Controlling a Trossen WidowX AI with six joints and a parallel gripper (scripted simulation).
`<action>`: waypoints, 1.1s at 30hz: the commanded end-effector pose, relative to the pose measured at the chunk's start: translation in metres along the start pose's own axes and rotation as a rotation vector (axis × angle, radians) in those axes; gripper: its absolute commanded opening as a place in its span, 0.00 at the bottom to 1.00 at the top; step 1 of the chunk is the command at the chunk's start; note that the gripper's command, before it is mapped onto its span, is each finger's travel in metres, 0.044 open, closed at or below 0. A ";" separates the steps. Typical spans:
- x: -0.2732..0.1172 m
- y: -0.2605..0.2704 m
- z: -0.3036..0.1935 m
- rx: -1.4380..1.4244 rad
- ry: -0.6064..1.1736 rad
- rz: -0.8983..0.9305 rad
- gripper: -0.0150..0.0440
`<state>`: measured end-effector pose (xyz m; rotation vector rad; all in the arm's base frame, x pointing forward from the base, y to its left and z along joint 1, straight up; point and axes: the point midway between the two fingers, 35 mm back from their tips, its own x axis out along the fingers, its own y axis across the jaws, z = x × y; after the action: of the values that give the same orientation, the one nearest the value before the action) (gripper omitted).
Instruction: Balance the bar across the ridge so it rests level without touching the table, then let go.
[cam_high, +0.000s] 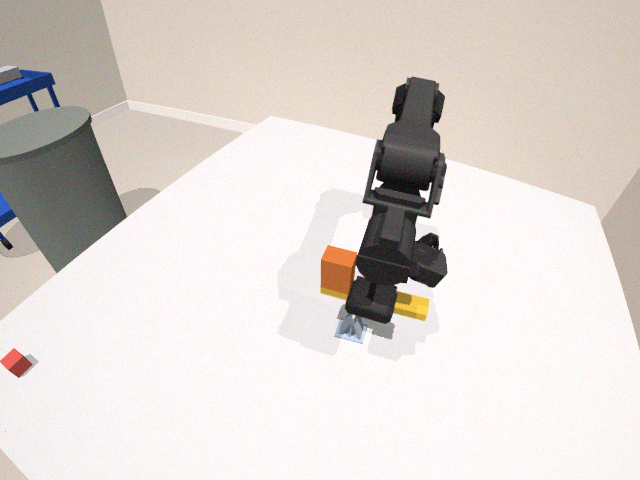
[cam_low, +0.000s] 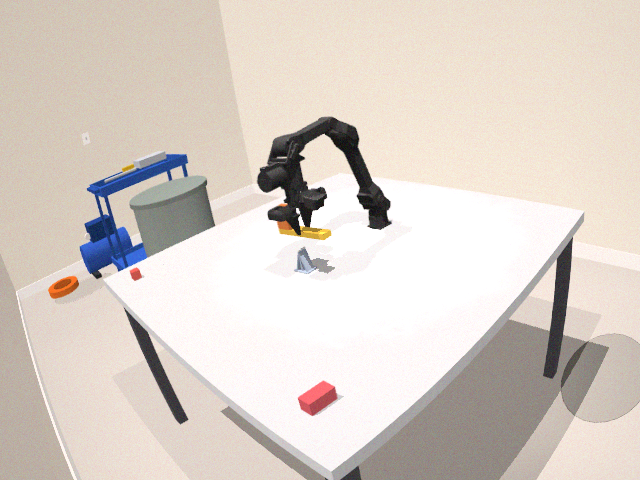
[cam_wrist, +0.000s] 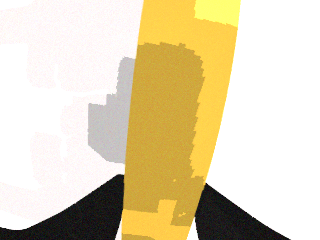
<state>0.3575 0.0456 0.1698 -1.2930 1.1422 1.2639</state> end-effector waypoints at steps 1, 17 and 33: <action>-0.003 -0.002 0.006 -0.036 -0.002 -0.013 0.25; 0.020 -0.002 0.008 -0.038 -0.002 -0.013 0.25; 0.040 0.001 0.007 -0.040 -0.002 -0.012 0.25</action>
<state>0.3568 0.0524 0.1284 -1.3204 1.1207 1.2877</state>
